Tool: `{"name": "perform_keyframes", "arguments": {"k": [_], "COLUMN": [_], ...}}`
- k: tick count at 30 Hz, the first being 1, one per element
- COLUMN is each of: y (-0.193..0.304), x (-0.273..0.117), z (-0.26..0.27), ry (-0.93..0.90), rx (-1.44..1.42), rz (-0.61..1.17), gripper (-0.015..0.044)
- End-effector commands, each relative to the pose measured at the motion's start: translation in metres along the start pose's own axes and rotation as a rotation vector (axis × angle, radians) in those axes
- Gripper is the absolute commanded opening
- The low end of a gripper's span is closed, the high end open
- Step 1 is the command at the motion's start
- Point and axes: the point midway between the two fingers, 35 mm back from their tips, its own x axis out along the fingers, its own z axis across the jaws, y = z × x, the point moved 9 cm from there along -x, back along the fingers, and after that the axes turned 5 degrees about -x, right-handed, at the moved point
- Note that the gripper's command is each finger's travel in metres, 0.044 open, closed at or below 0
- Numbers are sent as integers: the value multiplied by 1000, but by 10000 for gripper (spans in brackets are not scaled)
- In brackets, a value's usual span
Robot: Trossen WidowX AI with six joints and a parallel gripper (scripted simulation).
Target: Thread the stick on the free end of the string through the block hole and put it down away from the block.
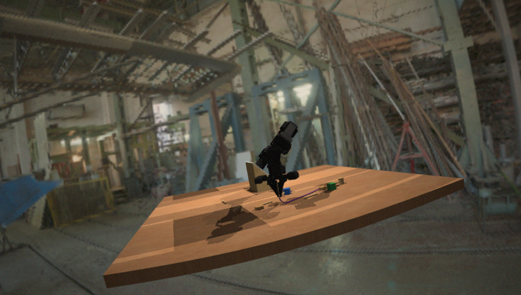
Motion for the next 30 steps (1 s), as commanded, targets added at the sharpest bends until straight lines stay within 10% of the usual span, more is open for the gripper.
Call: {"name": "perform_keyframes", "arguments": {"k": [1, 30], "y": [-4, -21], "x": [0, 19], "z": [0, 20], "ry": [-1, -1], "rx": [-4, -2], "rz": [8, 5], "gripper": [0, 0]}}
